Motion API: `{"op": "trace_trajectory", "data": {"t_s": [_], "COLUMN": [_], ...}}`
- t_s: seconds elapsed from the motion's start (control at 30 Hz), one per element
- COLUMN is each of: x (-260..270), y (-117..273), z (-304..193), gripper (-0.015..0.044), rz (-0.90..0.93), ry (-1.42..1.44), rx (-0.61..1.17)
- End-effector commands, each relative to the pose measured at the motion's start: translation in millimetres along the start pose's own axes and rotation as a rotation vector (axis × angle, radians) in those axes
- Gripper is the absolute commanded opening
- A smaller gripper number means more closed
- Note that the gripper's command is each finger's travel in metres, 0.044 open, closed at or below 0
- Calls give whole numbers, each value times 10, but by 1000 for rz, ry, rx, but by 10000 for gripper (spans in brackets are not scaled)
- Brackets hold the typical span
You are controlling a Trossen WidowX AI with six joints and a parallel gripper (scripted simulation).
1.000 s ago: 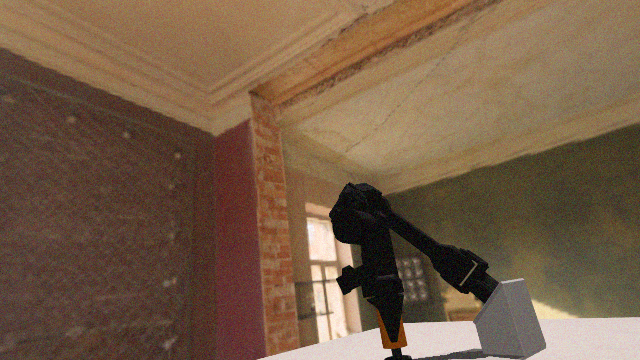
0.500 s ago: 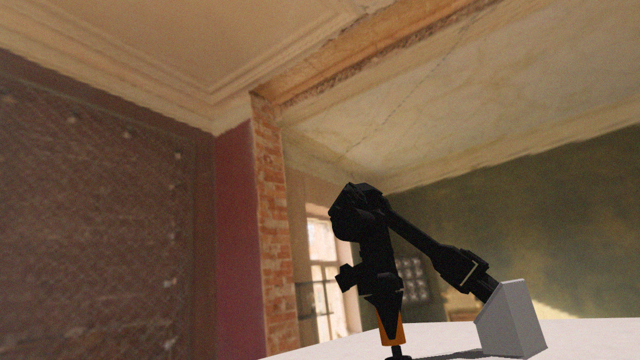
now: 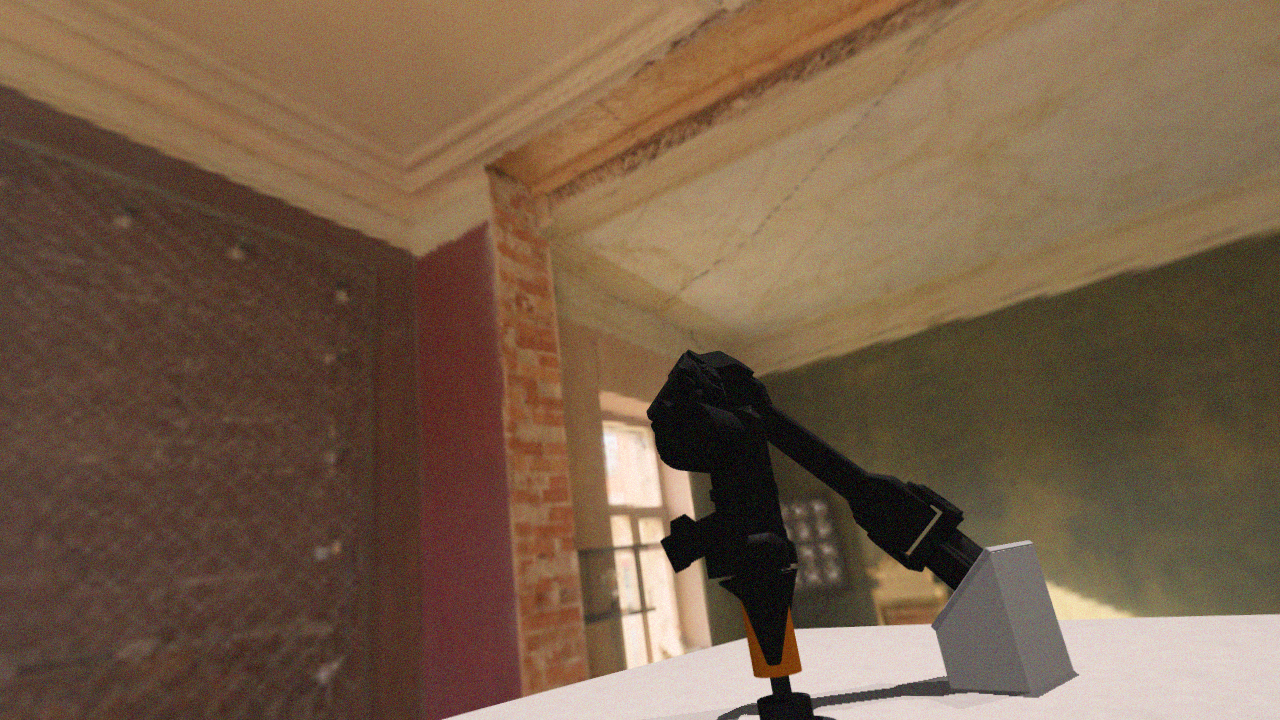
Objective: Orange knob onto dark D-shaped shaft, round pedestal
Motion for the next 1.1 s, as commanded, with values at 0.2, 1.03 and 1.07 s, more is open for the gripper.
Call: {"op": "trace_trajectory", "data": {"t_s": [0.2, 1.03, 1.07], "x": [-6, 6, 4], "y": [-16, -12, -15], "z": [12, -14, -11], "gripper": [0, 0, 0], "rz": [2, 2, 2], "ry": [-4, -56, -56], "rx": [-4, -4, -4]}}
Point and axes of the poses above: the point midway between the two fingers, 35 mm back from their tips, its own y axis back along the fingers, its own x axis across the jaws, z = x × y, the point moved 10 cm from there along y, back along the fingers, and after that the axes turned 6 degrees about -y, right-handed, at the moved point
